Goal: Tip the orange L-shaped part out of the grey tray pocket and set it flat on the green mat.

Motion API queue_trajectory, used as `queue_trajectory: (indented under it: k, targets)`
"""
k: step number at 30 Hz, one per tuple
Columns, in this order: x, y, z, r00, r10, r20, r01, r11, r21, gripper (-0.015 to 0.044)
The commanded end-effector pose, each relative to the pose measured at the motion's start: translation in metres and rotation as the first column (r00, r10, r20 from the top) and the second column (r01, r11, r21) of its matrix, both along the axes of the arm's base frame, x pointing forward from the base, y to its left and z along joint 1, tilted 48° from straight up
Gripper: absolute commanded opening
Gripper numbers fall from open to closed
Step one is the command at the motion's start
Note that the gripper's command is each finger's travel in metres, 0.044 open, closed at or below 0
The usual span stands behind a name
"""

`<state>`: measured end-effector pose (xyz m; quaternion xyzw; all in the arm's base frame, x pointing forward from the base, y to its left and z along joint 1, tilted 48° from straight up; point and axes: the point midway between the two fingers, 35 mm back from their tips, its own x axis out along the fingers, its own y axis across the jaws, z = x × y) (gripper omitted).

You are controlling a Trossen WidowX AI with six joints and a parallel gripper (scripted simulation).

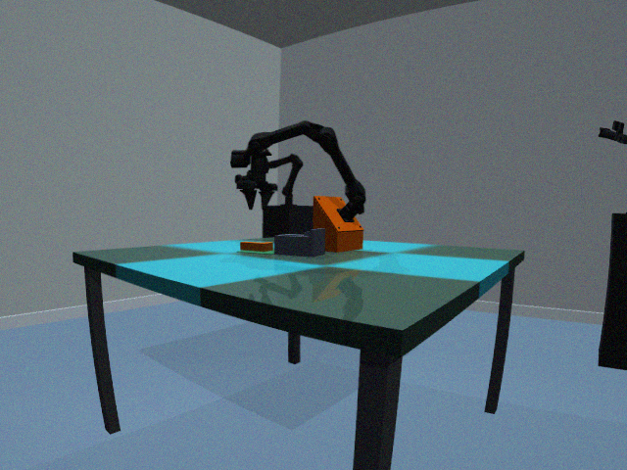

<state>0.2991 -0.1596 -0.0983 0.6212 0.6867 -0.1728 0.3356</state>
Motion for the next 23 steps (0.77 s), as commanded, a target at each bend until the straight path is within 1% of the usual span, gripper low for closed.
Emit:
queue_trajectory:
  k: [1, 2, 23]
  targets:
    - [-0.0002, -0.0057, 0.0080, 1.000, 0.013, -0.001, -0.013, 1.000, -0.001, 0.0400]
    - [0.0002, -0.0040, 0.0035, 1.000, -0.004, 0.004, 0.004, 1.000, -0.003, 0.0400]
    - [0.0002, -0.0040, 0.0035, 1.000, -0.004, 0.004, 0.004, 1.000, -0.003, 0.0400]
